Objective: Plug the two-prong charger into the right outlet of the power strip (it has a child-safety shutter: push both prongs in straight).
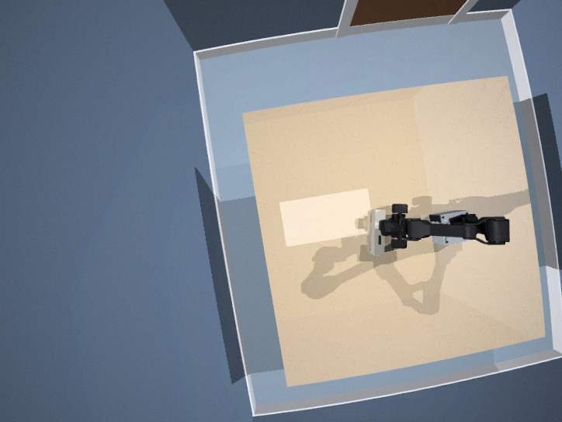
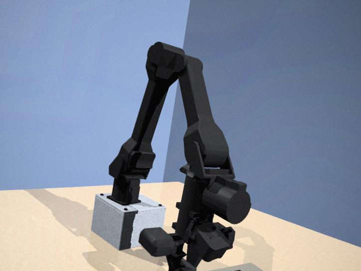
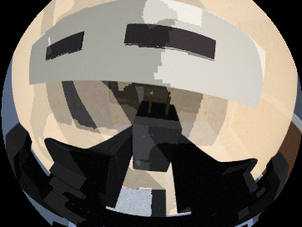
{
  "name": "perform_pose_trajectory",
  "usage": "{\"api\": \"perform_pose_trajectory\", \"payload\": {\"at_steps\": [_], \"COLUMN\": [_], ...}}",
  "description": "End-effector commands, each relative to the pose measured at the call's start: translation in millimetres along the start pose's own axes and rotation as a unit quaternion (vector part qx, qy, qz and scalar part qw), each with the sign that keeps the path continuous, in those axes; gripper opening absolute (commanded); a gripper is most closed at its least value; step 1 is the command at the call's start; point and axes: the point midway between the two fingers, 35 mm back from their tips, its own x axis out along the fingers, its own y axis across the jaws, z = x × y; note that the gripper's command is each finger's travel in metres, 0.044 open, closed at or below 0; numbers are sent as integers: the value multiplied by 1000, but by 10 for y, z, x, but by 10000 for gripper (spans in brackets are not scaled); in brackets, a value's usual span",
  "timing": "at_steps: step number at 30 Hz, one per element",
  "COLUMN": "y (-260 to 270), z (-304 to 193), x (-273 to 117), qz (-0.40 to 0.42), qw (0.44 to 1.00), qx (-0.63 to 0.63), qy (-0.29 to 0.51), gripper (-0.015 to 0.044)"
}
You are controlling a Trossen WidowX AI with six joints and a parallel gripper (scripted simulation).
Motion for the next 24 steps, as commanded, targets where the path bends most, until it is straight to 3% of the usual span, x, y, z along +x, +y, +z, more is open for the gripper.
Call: {"api": "perform_pose_trajectory", "payload": {"at_steps": [1, 24], "y": [6, 9], "z": [-6, 57], "x": [13, 11], "qz": [2, 2], "qw": [1000, 1000], "qx": [3, 3], "qy": [3, 3], "gripper": [0, 0]}}
